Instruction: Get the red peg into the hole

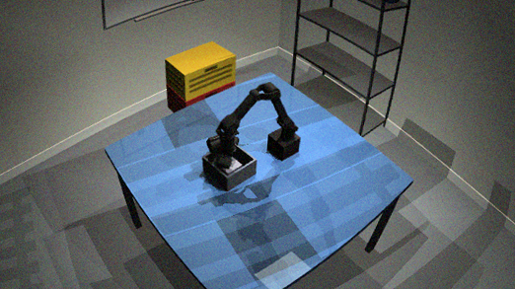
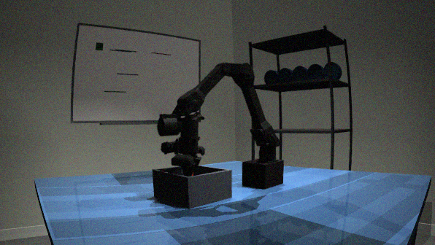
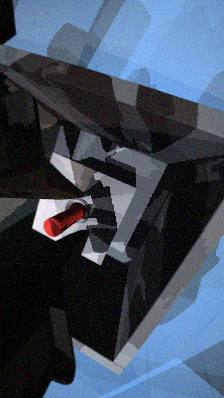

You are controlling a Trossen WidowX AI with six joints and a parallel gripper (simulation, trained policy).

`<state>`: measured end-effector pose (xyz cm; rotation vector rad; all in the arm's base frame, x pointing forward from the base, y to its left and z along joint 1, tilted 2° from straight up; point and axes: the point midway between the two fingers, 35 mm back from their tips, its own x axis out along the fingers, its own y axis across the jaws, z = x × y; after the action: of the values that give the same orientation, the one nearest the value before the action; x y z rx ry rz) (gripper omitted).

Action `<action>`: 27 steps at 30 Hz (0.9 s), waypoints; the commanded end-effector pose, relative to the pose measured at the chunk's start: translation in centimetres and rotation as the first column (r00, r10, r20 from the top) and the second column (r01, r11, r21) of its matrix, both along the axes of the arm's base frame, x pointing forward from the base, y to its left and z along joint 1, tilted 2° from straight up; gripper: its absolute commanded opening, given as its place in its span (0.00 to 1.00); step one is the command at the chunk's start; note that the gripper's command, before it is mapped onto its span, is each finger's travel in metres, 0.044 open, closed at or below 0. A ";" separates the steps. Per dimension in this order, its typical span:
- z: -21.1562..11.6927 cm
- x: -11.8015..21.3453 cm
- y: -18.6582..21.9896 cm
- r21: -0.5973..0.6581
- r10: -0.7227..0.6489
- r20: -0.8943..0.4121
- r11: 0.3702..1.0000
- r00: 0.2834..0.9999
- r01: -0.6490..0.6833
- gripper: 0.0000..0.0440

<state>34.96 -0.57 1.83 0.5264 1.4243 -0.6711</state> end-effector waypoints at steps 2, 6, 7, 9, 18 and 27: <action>0.6 1.3 -0.5 0.011 0.015 0.006 1.000 1.000 -0.015 0.46; 1.1 2.4 -0.6 0.037 0.005 0.004 0.999 1.000 -0.005 0.69; 1.2 2.7 -0.6 0.044 0.003 0.004 0.999 1.000 -0.003 0.74; 1.5 3.4 -0.6 0.058 -0.001 0.006 0.998 1.000 0.001 0.86; 3.1 7.0 0.0 0.133 -0.002 0.067 0.991 0.998 -0.007 1.00; 4.1 9.3 0.6 0.167 0.008 0.128 0.986 0.992 -0.029 1.00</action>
<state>38.52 -1.53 4.03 0.6067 1.5650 -0.6184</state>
